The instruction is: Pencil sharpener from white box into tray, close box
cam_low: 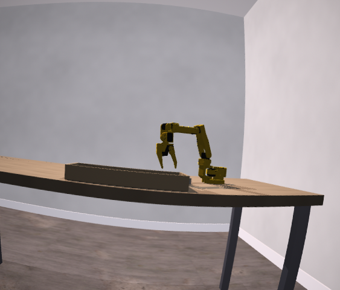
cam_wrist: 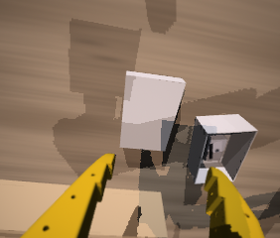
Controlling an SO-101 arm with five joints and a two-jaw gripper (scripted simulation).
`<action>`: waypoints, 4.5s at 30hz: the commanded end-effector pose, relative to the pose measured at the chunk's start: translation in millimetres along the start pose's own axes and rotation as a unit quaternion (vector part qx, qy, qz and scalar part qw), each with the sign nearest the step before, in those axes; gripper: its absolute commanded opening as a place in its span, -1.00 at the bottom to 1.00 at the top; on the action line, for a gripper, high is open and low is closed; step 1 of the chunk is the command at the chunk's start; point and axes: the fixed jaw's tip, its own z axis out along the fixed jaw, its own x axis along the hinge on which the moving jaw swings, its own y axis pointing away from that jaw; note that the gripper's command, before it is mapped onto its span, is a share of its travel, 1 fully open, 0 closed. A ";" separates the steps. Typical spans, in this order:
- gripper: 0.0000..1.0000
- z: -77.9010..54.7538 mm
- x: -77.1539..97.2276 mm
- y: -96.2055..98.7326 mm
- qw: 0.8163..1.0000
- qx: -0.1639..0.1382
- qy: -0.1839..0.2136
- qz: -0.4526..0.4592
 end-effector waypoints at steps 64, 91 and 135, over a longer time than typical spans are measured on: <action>-0.40 -23.0 26.2 -47.1 0.997 -0.037 0.013 -0.072; -0.41 -21.3 28.7 -58.1 0.996 -0.033 0.010 -0.087; -0.41 -12.4 32.6 -62.8 0.996 -0.033 0.010 -0.087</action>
